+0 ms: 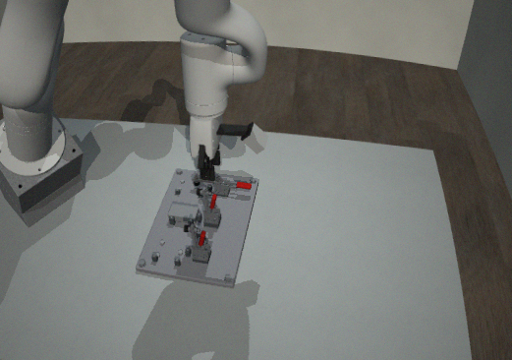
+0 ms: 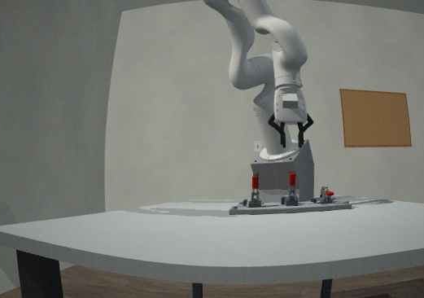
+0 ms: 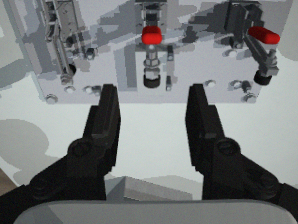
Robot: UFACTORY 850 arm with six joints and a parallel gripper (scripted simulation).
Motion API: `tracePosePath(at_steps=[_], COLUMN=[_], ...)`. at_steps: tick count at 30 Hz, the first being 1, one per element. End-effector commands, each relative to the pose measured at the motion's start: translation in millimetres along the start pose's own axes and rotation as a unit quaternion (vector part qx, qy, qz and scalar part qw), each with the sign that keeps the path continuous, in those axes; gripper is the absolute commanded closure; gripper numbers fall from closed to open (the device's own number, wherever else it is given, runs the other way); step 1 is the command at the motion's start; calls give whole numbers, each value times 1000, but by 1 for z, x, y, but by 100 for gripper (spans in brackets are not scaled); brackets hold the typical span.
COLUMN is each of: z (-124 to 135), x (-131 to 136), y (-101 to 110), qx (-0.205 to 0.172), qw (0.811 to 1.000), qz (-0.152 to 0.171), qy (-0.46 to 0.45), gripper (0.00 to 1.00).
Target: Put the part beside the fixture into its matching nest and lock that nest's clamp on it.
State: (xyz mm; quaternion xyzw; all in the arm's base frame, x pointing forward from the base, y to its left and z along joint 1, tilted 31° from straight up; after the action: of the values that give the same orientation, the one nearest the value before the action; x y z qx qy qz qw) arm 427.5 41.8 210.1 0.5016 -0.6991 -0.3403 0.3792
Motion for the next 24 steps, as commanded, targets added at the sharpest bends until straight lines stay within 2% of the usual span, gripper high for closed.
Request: tracePosePath(at_steps=[1,4,19,24], z=[-1,-1,-1,-1], x=[0,0,0,0], y=[-10,-13,-63,-69], qx=[1,1,1,1], qw=[1000,1000,1000,1000], qz=[0,0,0,0], qy=[0,0,0,0], gripper=[53,53,53,53])
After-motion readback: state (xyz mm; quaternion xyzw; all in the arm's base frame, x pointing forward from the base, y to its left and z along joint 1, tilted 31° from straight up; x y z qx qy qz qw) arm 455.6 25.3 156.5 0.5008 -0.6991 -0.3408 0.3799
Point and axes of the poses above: the point where the finger pads meet when closed, its own y axis back along the fingers, its own x axis across the jaws, z = x × y, the point moved 2 cm from there along y, back along the fingers, and after that the axes turned 9 degrees about -y, right-handed, at the moved point
